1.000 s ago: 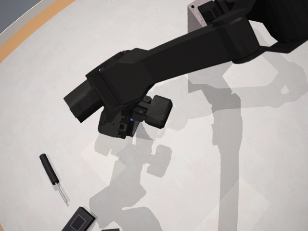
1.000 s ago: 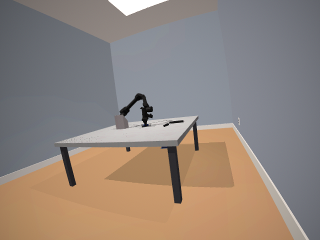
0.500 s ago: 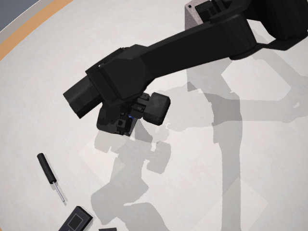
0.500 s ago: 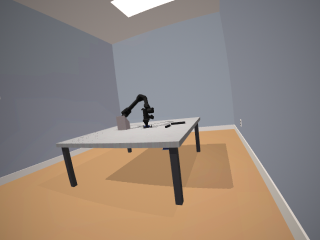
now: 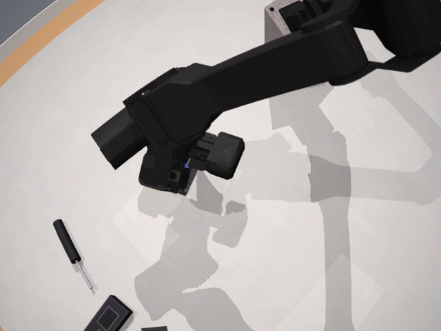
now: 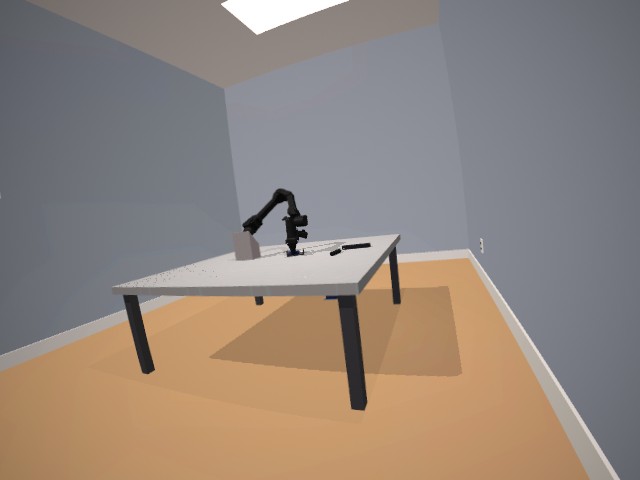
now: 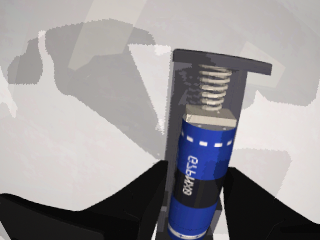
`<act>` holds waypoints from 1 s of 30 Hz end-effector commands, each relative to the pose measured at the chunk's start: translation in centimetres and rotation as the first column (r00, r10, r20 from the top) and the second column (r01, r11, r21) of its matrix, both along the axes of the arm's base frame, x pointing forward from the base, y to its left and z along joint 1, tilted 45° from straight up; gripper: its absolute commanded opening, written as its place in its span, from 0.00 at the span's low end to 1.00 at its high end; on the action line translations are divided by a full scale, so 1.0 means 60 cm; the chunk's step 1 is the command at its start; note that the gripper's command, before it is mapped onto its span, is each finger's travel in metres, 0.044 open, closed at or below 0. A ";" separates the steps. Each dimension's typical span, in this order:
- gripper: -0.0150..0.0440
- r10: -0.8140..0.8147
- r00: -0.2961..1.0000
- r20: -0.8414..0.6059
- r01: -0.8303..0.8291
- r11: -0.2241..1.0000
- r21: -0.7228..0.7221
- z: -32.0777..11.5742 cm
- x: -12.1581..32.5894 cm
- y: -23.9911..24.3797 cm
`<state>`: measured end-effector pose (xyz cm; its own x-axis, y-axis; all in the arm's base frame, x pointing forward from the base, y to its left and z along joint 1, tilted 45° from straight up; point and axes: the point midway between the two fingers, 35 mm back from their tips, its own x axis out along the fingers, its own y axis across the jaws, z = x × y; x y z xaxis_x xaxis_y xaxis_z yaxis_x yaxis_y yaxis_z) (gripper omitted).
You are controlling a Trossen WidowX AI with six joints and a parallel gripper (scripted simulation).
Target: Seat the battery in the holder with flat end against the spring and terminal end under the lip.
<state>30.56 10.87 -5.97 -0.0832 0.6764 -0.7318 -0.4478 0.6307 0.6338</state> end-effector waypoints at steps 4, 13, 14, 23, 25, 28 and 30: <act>0.55 -0.001 1.000 -0.001 0.001 1.000 -0.001 0.005 0.000 -0.005; 0.55 0.000 1.000 0.000 0.000 1.000 -0.001 0.018 0.002 -0.018; 0.60 -0.004 1.000 -0.008 0.004 1.000 0.002 0.016 -0.001 -0.018; 1.00 0.000 1.000 0.001 0.000 1.000 -0.005 0.104 0.009 -0.105; 1.00 0.000 1.000 0.001 0.000 1.000 -0.005 0.104 0.007 -0.109; 1.00 0.000 1.000 0.001 0.000 1.000 -0.005 0.104 0.007 -0.109; 1.00 0.000 1.000 0.001 0.000 1.000 -0.005 0.104 0.007 -0.109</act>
